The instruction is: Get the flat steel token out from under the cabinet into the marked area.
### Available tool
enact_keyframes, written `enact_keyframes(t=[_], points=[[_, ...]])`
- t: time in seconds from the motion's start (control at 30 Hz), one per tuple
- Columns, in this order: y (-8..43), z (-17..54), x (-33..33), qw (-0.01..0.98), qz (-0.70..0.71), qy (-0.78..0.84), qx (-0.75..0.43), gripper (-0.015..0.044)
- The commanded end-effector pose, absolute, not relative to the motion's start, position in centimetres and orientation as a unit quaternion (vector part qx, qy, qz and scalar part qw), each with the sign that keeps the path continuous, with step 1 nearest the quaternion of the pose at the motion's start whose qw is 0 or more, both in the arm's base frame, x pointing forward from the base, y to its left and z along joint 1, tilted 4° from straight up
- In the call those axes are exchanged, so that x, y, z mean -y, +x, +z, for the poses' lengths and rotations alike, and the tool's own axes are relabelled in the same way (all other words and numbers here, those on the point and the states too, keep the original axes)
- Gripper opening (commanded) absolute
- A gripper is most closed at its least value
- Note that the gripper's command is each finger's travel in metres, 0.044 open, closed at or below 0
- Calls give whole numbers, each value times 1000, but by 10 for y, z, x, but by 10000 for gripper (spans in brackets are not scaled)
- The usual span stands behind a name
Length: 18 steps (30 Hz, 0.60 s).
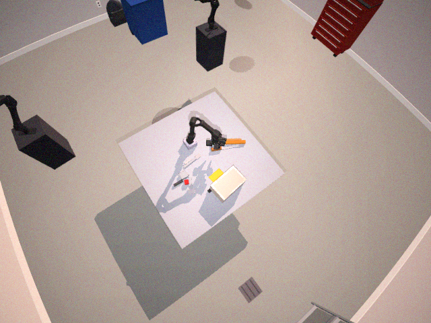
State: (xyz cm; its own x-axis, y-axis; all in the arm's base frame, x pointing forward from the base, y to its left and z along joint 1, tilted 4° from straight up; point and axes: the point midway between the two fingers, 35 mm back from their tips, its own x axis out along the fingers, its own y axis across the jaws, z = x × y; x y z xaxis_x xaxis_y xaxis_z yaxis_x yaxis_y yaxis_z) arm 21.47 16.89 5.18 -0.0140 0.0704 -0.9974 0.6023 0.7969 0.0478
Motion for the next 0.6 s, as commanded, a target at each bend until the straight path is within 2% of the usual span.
enact_keyframes(t=[0.0,0.57], points=[[214,52,-169,661,-191,234,-687,270],[215,52,-169,675,-144,189,-698,270]])
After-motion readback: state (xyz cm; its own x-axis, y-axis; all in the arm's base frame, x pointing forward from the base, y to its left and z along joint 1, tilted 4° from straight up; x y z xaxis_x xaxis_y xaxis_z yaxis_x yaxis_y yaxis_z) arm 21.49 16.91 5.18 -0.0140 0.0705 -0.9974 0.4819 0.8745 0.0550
